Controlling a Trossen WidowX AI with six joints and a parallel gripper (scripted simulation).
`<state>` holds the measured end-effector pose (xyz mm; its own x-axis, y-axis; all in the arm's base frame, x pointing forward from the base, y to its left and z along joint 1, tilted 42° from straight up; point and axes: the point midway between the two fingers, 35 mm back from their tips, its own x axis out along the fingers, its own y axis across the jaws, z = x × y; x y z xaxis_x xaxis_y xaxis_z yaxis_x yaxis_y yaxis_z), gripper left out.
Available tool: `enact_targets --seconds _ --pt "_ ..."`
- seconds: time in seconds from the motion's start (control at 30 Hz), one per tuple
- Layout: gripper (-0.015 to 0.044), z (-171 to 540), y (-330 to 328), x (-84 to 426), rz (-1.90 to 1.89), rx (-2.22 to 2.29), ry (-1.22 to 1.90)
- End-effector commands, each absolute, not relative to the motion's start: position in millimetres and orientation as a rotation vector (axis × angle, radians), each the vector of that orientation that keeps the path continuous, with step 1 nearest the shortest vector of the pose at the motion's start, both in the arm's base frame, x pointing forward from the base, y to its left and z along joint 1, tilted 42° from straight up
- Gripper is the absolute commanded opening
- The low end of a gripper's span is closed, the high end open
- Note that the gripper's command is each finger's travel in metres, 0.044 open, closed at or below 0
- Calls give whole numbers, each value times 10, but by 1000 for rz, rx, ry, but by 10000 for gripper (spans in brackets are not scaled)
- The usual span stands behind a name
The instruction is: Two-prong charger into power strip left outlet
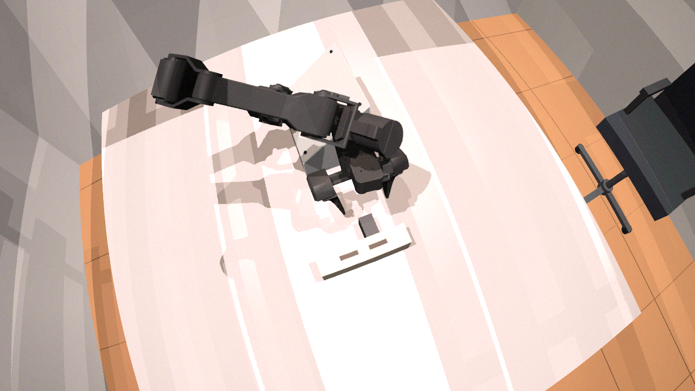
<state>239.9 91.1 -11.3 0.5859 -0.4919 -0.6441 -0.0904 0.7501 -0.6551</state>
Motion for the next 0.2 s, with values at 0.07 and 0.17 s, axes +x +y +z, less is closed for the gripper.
enact_targets --seconds 0.07,0.17 --pt "440 -106 907 2402 -259 -713 927" --pt "440 -106 907 2402 -259 -713 927"
